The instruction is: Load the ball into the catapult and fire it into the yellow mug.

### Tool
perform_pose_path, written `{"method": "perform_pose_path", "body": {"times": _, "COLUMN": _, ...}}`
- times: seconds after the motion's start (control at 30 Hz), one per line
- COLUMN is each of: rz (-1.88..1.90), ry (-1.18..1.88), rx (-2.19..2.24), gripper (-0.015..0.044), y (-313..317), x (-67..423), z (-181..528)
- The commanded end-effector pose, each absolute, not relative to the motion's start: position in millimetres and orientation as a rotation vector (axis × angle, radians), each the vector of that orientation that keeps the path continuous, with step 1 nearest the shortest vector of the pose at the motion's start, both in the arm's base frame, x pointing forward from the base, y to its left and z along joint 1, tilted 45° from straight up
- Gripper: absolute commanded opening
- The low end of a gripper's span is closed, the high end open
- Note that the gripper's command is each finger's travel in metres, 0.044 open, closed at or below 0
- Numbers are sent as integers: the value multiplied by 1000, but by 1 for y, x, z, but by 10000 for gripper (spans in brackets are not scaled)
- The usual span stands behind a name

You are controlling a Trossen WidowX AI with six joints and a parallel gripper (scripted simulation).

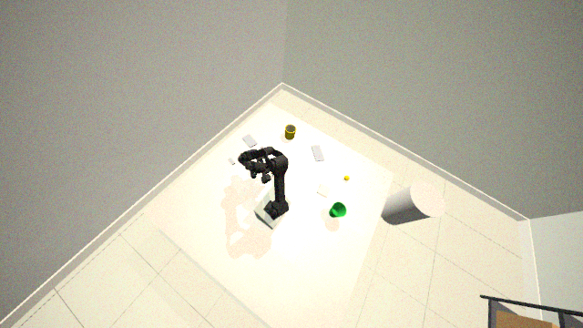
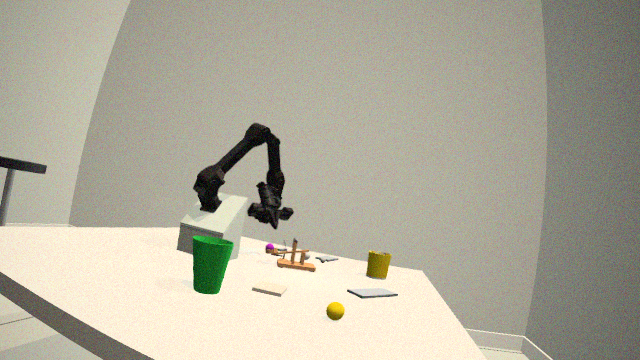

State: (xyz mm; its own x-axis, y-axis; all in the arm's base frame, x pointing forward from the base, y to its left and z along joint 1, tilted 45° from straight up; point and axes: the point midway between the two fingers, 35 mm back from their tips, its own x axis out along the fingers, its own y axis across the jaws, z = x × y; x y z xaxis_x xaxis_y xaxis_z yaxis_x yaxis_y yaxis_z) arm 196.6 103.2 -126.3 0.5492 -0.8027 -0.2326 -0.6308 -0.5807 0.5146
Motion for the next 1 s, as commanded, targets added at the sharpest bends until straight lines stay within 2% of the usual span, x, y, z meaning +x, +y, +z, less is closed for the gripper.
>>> {"method": "perform_pose_path", "body": {"times": 0.0, "rz": -632, "ry": -1141, "rx": 2385, "gripper": 0, "y": 100, "x": 194, "z": -123}}
{"method": "perform_pose_path", "body": {"times": 0.97, "rz": -636, "ry": -1138, "rx": 2387, "gripper": 0, "y": 74, "x": 198, "z": -155}}
